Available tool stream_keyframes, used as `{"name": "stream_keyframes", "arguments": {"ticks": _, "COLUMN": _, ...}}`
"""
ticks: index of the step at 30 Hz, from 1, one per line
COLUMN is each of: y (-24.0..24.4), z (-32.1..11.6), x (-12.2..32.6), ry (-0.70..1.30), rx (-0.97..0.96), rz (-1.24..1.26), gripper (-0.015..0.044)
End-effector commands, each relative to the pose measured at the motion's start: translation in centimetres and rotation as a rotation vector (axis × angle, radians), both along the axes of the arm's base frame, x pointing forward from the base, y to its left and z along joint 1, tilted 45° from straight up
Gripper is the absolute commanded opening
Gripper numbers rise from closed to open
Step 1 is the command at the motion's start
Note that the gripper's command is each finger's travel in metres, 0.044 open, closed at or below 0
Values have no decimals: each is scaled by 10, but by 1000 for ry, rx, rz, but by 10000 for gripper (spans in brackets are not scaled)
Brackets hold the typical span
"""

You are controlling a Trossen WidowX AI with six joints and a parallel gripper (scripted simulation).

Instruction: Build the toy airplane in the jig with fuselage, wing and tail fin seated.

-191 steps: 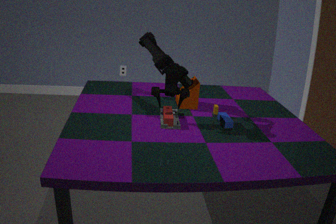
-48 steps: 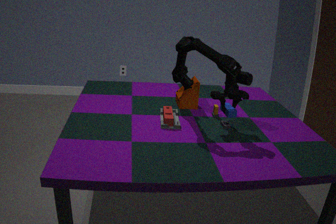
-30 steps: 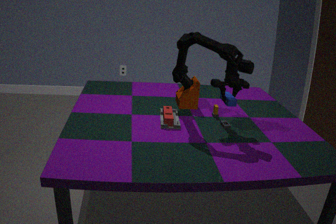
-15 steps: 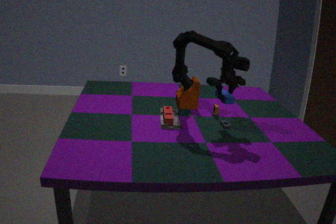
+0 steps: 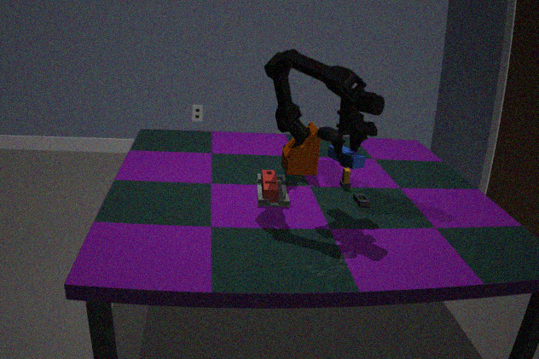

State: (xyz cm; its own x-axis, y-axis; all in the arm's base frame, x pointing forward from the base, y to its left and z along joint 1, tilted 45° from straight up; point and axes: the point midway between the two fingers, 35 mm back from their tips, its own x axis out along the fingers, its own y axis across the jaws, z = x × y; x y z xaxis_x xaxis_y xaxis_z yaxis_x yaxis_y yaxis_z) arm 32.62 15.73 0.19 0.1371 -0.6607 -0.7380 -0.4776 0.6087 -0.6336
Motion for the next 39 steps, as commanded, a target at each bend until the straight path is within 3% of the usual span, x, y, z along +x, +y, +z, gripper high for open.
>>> {"name": "stream_keyframes", "arguments": {"ticks": 1, "y": -13, "z": 10, "x": 3, "ry": 49, "rx": -12, "rz": 61, "gripper": 0}}
{"name": "stream_keyframes", "arguments": {"ticks": 39, "y": -116, "z": 80, "x": 7, "ry": 447, "rx": -103, "rz": 511, "gripper": 0}}
